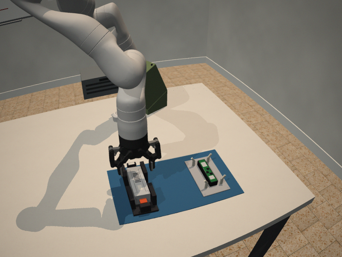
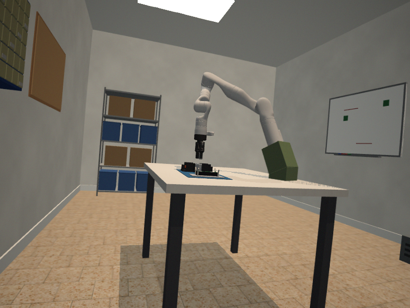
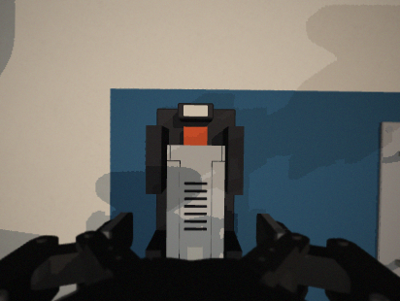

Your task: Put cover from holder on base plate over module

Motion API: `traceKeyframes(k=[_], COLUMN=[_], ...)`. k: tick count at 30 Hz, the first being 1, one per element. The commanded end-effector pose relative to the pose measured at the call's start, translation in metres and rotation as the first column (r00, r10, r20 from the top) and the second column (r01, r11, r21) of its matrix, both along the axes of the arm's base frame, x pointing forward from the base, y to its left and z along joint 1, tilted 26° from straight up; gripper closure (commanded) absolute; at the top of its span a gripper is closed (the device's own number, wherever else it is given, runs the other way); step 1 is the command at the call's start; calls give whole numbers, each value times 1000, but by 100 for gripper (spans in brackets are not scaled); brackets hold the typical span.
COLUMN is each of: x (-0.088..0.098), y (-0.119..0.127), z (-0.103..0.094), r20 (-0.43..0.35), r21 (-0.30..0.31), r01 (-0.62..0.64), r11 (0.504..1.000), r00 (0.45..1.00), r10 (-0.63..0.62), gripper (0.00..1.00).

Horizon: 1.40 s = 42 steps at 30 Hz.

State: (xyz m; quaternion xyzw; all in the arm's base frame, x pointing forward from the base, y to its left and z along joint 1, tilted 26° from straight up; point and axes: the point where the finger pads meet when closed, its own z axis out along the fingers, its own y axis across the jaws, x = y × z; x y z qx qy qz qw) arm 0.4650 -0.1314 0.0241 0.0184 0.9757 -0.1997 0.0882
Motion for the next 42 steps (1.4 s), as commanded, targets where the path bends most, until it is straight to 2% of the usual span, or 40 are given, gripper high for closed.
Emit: traceKeyframes(k=[1,16,26,34,42], x=[1,1,15,15,16], y=[0,0,-20,-21,-22], z=[1,1,-43,-41,-49], r20=[2,2,14,17,14], r21=[0,0,-1,-2,-1], r01=[-1,-1,-5,-4,-5], r11=[1000,1000,1000,1000,1000], r00=[1000,1000,1000,1000,1000], r10=[1,1,5,4,5], gripper=[0,0,0,0,0])
